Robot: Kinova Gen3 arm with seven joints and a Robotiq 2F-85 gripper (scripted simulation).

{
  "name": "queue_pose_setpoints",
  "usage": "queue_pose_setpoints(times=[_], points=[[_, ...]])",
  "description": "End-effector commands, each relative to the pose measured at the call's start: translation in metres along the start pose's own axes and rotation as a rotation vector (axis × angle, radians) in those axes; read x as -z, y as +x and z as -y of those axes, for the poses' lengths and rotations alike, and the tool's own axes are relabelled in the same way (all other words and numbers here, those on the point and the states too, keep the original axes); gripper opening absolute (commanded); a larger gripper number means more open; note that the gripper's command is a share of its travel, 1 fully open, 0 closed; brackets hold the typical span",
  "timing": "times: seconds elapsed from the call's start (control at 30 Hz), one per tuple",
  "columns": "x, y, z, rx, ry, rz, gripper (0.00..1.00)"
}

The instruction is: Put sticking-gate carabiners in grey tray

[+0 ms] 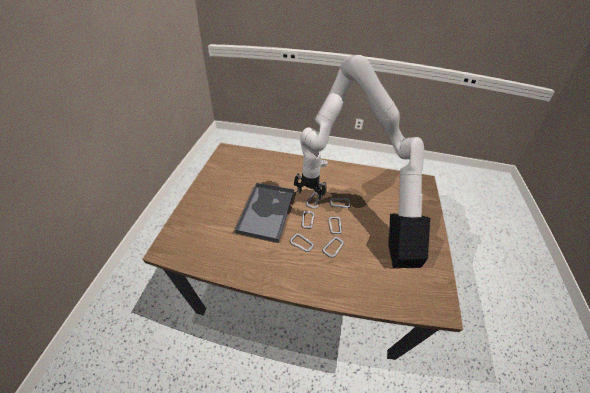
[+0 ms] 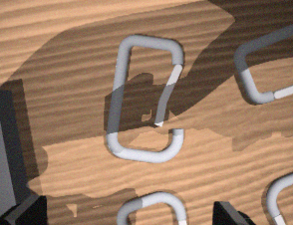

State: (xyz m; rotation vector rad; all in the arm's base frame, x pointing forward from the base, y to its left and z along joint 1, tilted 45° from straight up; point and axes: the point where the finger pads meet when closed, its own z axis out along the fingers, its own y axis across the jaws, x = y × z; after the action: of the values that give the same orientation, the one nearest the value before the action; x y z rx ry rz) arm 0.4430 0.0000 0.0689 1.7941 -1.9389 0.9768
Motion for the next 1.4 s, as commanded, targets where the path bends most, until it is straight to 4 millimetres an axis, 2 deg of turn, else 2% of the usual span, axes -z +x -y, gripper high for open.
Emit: queue_pose_setpoints(times=[0.0, 0.4, 0.43, 0.97, 1.0, 1.37], points=[[0.001, -0.047, -0.004, 0.101, 0.004, 0.003, 1.0], [0.001, -0.047, -0.004, 0.101, 0.004, 0.003, 1.0], [0.052, -0.05, -0.01, 0.099, 0.005, 0.006, 1.0], [0.052, -0.05, -0.01, 0.099, 0.005, 0.006, 1.0], [0.099, -0.053, -0.017, 0.1, 0.003, 0.003, 1.0], [0.099, -0.053, -0.017, 0.1, 0.003, 0.003, 1.0]])
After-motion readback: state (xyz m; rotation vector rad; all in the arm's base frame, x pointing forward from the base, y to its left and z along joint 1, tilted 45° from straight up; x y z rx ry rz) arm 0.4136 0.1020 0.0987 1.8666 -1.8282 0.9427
